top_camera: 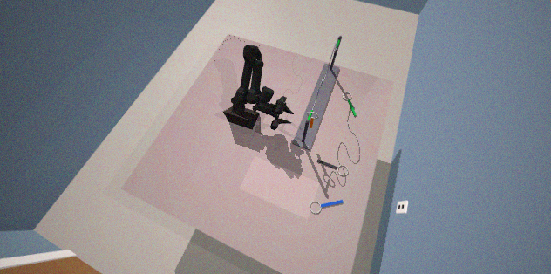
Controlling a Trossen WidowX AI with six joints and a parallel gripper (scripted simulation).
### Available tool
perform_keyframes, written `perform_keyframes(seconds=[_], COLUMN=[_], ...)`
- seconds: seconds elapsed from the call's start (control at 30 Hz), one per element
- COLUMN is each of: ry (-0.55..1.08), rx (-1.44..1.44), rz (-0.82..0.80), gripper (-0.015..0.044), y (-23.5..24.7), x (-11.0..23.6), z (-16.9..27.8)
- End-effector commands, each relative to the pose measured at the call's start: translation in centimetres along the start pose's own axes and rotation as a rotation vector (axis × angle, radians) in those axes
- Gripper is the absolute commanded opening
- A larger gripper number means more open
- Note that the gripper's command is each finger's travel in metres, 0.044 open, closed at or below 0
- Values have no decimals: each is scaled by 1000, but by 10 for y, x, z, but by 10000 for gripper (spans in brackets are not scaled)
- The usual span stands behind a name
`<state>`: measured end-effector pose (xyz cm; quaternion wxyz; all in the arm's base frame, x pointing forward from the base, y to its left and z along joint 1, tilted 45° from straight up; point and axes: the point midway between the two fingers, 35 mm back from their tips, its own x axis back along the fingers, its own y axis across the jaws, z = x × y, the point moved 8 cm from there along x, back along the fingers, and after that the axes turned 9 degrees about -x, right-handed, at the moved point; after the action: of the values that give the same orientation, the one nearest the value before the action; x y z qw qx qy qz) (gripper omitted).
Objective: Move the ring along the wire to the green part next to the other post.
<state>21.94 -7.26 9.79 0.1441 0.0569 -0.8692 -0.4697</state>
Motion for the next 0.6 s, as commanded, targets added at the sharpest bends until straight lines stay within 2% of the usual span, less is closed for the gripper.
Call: perform_keyframes(seconds=[0.0,0.1,0.57], ry=[4,4,4], rx=[-3,-3,-3], rz=[0,0,0], gripper=[370,440,440], y=[-1,-1,-1], x=[20,20,20], z=[6,6,6])
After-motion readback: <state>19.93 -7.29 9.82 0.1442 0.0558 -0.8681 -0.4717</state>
